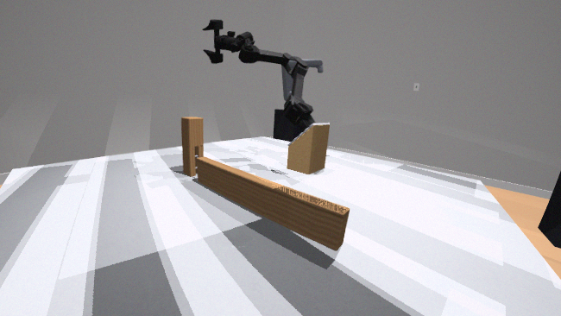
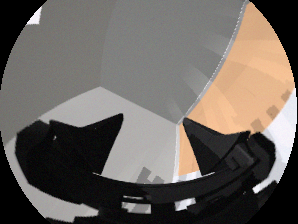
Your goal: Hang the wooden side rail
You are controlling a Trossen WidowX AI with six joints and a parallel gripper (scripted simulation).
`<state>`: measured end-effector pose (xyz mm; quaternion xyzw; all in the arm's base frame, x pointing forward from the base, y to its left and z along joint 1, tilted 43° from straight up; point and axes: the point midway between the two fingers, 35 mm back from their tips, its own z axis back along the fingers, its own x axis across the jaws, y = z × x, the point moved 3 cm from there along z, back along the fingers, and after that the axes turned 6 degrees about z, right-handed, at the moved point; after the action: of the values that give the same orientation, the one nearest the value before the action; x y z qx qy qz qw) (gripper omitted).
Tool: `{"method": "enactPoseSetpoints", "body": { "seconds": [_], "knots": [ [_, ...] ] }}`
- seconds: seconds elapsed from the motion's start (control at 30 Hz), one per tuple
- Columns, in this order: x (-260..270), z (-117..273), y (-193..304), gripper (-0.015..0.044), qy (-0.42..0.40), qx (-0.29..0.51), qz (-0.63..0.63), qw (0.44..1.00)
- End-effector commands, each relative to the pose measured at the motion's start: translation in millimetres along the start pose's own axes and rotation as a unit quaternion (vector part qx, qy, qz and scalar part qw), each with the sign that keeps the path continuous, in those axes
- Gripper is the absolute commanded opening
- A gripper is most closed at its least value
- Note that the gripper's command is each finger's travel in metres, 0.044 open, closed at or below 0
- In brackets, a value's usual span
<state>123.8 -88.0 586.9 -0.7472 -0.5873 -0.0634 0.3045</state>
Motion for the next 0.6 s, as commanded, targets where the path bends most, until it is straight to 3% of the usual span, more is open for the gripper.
{"method": "enactPoseSetpoints", "body": {
  "seconds": [0.0, 0.3, 0.57],
  "knots": [
    [-5.2, 10.1, 50.5, 0.0440, 0.023, 0.077, -0.088, 0.993],
    [-17.0, 57.5, 153.2, 0.0440, 0.130, 0.219, -0.284, 0.924],
    [-33.9, 121.0, 226.9, 0.0440, 0.275, 0.277, -0.415, 0.822]
  ]
}}
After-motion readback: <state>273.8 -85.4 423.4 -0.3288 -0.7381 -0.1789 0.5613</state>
